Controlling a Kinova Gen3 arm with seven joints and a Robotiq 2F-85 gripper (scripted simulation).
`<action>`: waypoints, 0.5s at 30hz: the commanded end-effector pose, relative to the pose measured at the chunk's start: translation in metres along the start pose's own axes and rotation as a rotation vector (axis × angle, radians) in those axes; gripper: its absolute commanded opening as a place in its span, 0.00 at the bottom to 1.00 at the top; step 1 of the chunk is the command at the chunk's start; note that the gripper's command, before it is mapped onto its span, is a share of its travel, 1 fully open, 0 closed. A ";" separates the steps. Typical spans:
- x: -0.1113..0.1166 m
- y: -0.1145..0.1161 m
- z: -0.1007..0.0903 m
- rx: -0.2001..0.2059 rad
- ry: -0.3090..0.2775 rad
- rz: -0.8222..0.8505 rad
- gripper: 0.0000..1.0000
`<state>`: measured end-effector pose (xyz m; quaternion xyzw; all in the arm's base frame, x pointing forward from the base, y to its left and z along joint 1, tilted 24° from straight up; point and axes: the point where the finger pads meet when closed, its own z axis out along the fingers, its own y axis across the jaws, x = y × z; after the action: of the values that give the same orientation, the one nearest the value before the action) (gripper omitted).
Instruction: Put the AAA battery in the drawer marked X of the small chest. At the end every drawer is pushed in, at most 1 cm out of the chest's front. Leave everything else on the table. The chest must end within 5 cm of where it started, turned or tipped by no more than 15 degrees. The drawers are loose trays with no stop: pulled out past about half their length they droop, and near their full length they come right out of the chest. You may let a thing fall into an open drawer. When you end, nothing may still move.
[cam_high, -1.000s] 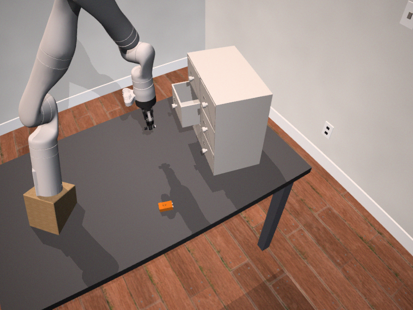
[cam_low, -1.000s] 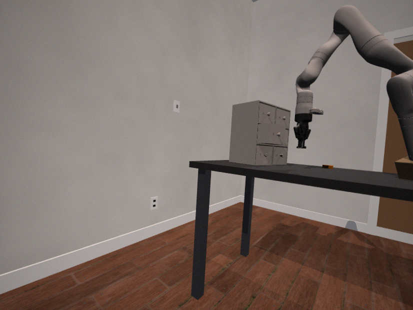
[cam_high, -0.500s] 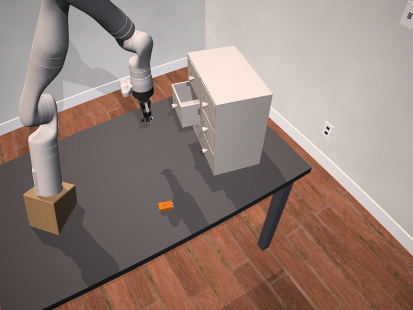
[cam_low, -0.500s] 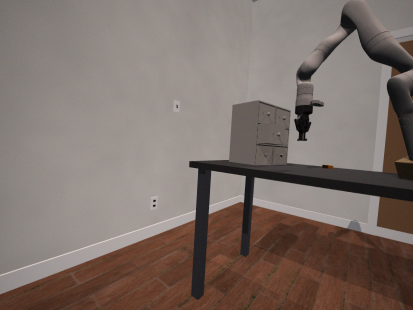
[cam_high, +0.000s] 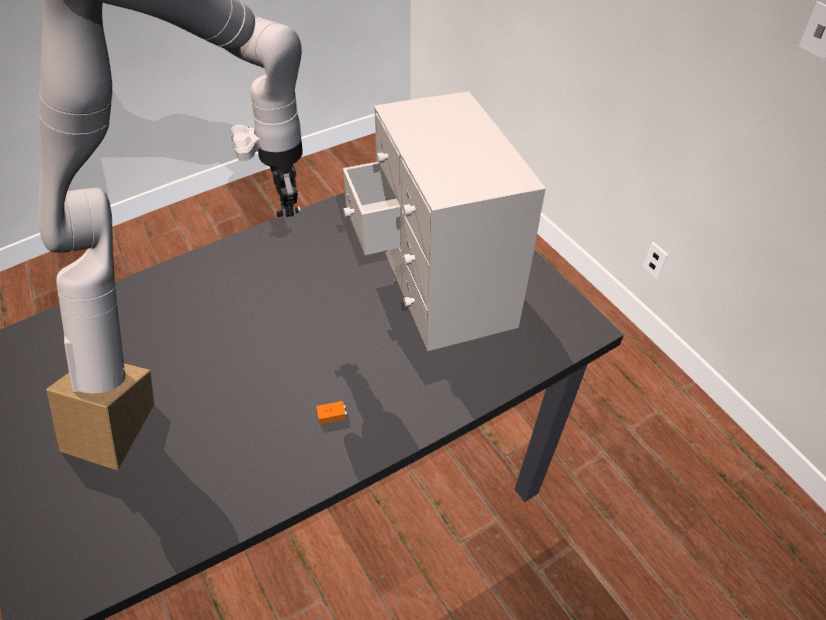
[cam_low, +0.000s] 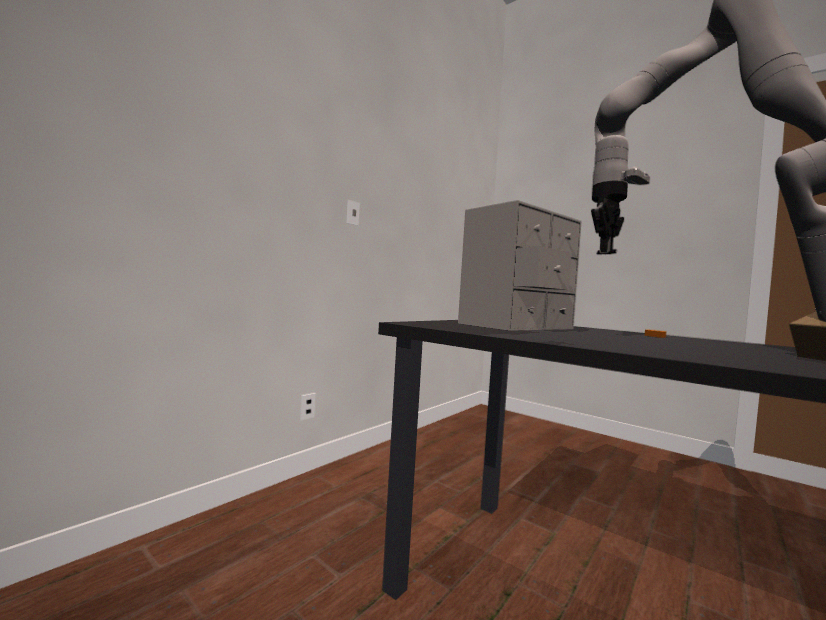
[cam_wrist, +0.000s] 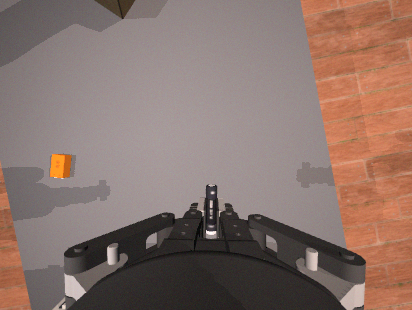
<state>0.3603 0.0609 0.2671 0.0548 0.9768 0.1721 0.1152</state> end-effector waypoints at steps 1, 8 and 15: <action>-0.007 -0.013 -0.014 0.007 -0.025 0.037 0.05; -0.007 -0.013 -0.032 0.007 -0.025 0.037 0.05; -0.006 -0.013 -0.039 0.007 -0.025 0.037 0.05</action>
<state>0.3553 0.0398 0.2981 0.0697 0.9754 0.1697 0.1219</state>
